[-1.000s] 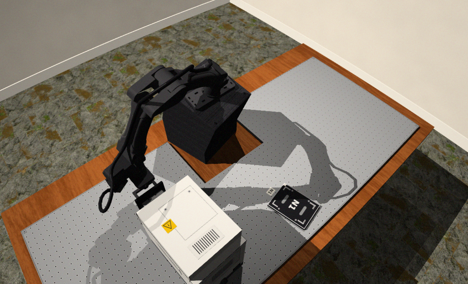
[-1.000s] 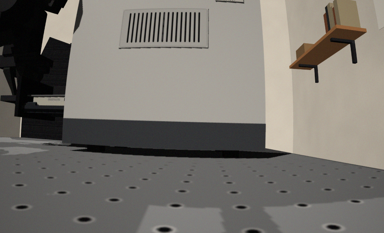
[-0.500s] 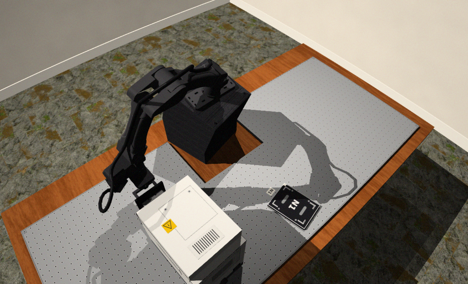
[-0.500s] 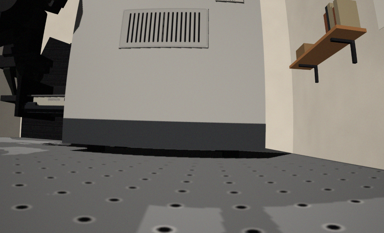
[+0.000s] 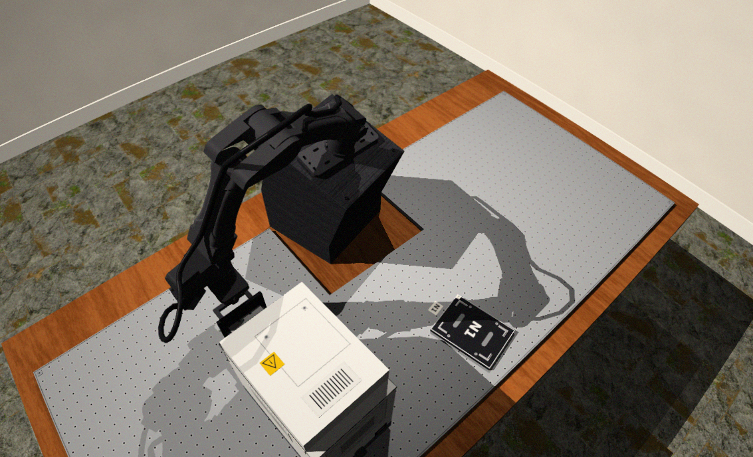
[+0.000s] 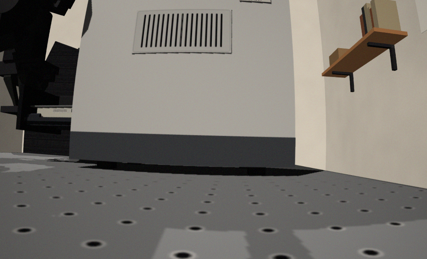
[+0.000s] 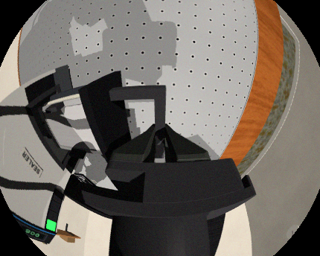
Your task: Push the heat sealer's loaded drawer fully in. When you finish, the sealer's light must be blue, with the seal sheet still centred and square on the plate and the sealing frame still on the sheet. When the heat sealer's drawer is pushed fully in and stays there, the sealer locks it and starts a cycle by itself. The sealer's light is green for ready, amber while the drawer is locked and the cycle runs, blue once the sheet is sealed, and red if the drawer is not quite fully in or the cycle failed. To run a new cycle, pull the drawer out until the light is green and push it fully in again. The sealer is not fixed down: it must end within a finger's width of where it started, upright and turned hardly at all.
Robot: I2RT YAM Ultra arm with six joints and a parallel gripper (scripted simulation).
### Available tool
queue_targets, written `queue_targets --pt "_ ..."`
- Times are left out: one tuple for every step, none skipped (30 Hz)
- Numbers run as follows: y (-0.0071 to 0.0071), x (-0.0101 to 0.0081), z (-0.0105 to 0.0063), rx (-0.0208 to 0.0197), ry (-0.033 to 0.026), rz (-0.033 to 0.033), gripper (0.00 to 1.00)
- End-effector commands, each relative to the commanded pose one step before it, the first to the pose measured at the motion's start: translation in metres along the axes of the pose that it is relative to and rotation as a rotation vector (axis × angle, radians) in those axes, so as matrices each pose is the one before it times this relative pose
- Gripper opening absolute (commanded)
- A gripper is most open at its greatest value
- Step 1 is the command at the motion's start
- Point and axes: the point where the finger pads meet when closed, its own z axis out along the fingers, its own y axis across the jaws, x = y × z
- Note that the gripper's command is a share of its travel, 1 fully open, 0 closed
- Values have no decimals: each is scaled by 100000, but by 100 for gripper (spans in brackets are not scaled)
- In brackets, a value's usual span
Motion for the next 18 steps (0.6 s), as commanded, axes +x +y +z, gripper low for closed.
queue_targets --pt "101 -2304 -782 432 -5969 -445 0" --pt "0 0 0 0 0 0 0" --pt "0 0 0 0 0 0 0" --pt "0 0 0 0 0 0 0" --pt "0 0 0 0 0 0 0" --pt "0 0 0 0 0 0 0" --pt "740 -120 -151 -108 -397 -1266 0" --pt "307 -245 -292 -133 -734 -239 0" --pt "348 -95 -147 -675 -232 -107 0" --pt "296 43 0 -705 201 29 0" --pt "206 32 2 -204 135 33 0" --pt "174 29 2 -22 116 37 0" --pt "0 0 0 0 0 0 0" --pt "0 0 0 0 0 0 0" --pt "2 338 342 147 1064 364 0" --pt "269 -138 -195 -105 -400 -141 0" --pt "160 56 23 4 203 68 0" --pt "199 -11 -56 -32 -3 -4 0"
